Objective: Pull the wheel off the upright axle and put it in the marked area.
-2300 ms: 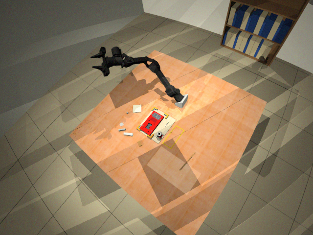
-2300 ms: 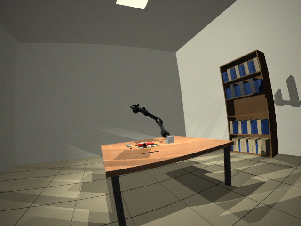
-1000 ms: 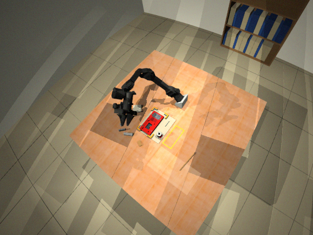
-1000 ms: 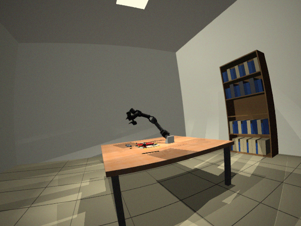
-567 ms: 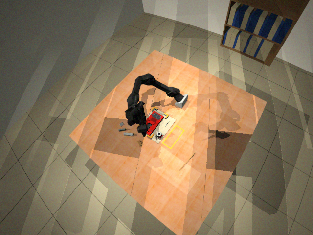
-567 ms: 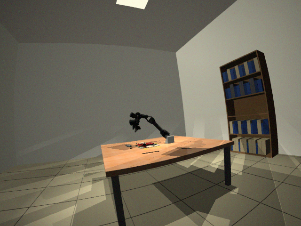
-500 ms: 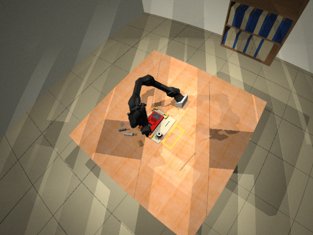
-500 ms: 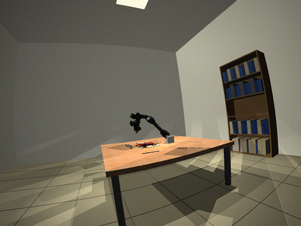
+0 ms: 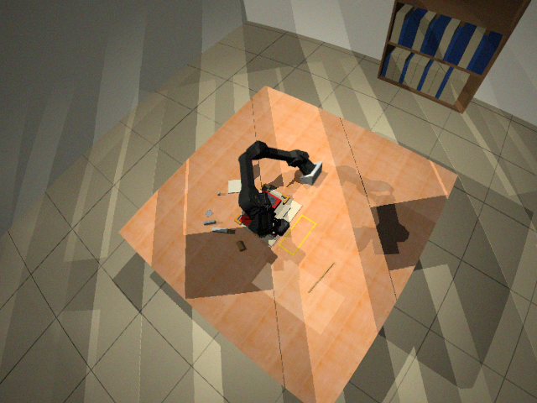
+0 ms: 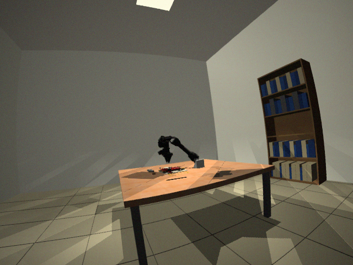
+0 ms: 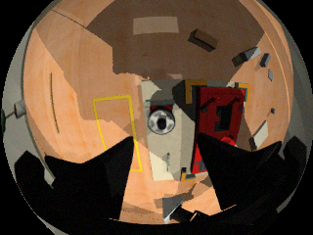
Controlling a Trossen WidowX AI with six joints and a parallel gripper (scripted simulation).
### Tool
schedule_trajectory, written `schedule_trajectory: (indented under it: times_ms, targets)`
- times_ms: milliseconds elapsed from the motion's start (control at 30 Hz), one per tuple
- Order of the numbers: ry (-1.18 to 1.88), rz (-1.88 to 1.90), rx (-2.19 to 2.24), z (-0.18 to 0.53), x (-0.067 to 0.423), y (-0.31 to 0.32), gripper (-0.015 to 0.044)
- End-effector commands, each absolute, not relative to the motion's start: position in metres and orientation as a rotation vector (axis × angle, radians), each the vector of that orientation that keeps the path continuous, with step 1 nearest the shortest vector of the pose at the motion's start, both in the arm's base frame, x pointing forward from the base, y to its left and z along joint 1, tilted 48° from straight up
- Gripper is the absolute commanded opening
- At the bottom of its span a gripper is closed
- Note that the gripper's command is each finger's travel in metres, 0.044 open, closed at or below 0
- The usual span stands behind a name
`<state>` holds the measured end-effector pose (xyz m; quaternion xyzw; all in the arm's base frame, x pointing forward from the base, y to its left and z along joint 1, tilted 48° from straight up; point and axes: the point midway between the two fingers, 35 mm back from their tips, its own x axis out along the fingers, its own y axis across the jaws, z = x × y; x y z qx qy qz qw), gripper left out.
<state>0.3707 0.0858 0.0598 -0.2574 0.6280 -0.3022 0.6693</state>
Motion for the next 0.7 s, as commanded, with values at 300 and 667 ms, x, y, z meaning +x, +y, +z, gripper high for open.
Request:
schedule_trajectory:
  times_ms: [300, 667]
  targets:
    - [1.422, -0.681, -0.602, 0.054, 0.359, 0.087, 0.03]
    - [1.42, -0.681, -0.602, 0.023, 0.363, 0.053, 0.03]
